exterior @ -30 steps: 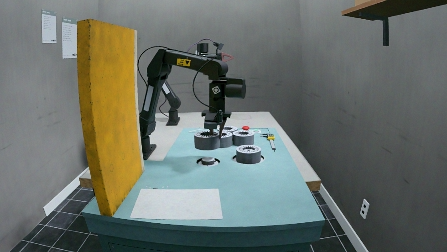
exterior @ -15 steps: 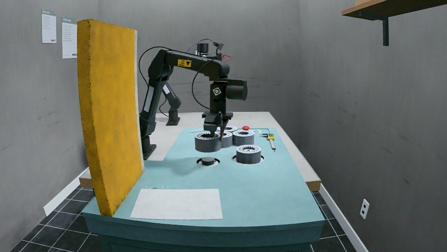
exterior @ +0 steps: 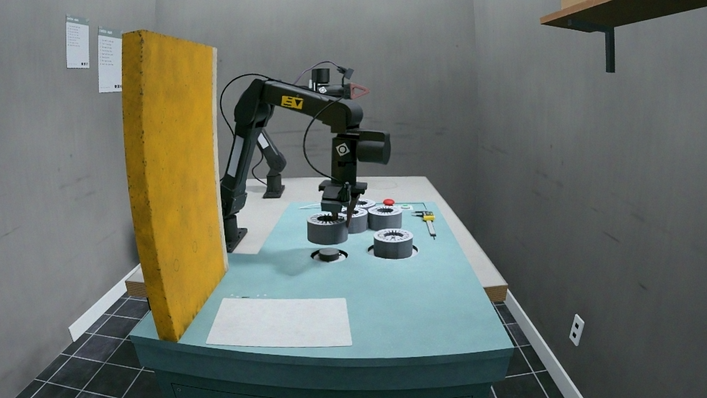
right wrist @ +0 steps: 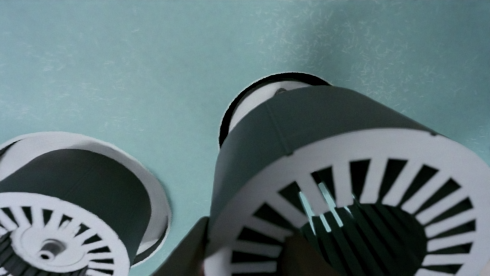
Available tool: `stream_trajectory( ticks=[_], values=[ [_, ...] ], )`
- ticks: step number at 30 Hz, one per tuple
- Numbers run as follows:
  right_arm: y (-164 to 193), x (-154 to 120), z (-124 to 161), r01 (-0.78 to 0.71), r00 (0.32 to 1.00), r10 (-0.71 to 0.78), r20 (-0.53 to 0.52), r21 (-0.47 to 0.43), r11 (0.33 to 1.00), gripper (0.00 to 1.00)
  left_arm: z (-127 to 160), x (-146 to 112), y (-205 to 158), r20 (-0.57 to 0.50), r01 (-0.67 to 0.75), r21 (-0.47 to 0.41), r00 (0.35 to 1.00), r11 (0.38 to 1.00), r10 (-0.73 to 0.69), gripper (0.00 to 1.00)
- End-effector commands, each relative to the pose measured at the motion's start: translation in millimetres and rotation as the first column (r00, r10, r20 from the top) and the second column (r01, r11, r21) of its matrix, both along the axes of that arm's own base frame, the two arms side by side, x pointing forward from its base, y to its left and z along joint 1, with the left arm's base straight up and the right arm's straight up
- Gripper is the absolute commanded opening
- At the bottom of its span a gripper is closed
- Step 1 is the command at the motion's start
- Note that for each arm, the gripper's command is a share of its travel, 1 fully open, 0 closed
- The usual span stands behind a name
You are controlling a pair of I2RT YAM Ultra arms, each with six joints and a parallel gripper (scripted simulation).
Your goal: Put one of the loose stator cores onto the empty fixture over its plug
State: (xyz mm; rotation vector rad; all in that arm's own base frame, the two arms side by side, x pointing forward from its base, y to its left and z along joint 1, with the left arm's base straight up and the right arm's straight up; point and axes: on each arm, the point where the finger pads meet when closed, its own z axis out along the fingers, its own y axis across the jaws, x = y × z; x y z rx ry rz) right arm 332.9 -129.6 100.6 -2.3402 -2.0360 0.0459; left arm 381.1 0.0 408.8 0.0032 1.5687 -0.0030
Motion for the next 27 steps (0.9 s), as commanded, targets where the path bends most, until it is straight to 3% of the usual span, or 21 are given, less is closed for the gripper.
stream_trajectory(
  ticks=[1, 16, 19, 27],
  values=[
    [-7.1, -0.2, 35.1, 0.009, 0.997, -0.007, 0.077, -0.035, 0.999, 0.00, 20.5, -12.4, 1.6, 0.047, -0.010, -0.009, 0.999, 1.000, 0.011, 1.00],
    [-4.6, -2.4, 12.4, 0.009, 0.998, -0.007, 0.058, -0.031, 0.999, 0.00, 20.5, -12.4, 1.6, 0.047, -0.010, -0.009, 0.999, 1.000, 0.011, 1.00],
    [-10.9, 8.8, 8.5, 0.017, 0.995, -0.012, 0.102, -0.045, 0.999, 0.00, 20.5, -12.4, 1.6, 0.047, -0.010, -0.009, 0.999, 1.000, 0.011, 1.00],
    [-9.3, 1.8, -5.2, 0.008, 0.998, -0.006, 0.060, -0.034, 0.999, 0.00, 20.5, -12.4, 1.6, 0.047, -0.010, -0.009, 0.999, 1.000, 0.011, 1.00]
  ],
)
